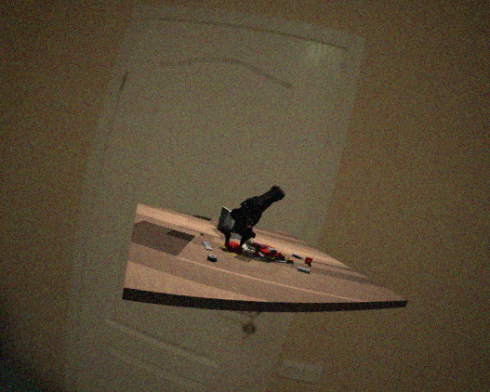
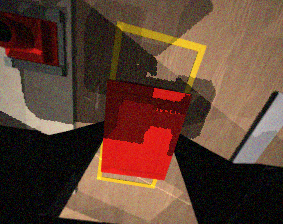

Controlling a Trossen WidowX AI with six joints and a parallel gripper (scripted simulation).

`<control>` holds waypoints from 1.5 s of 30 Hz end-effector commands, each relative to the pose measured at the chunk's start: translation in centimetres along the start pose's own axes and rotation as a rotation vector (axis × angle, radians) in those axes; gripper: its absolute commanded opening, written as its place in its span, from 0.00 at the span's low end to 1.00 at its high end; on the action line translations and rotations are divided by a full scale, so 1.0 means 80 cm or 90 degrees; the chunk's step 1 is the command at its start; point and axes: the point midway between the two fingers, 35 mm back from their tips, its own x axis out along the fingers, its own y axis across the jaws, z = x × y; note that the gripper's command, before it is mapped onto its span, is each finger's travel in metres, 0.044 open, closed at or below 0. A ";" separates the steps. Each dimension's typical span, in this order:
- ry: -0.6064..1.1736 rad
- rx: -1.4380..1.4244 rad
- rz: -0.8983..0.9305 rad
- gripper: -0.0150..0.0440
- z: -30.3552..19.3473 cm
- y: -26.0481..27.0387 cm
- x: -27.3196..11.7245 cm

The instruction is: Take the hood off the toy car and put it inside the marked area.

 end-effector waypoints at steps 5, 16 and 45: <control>0.000 0.000 0.000 1.00 0.001 -0.001 -0.009; 0.001 0.001 0.003 1.00 0.000 -0.002 -0.091; 0.001 0.001 0.003 1.00 0.000 -0.002 -0.091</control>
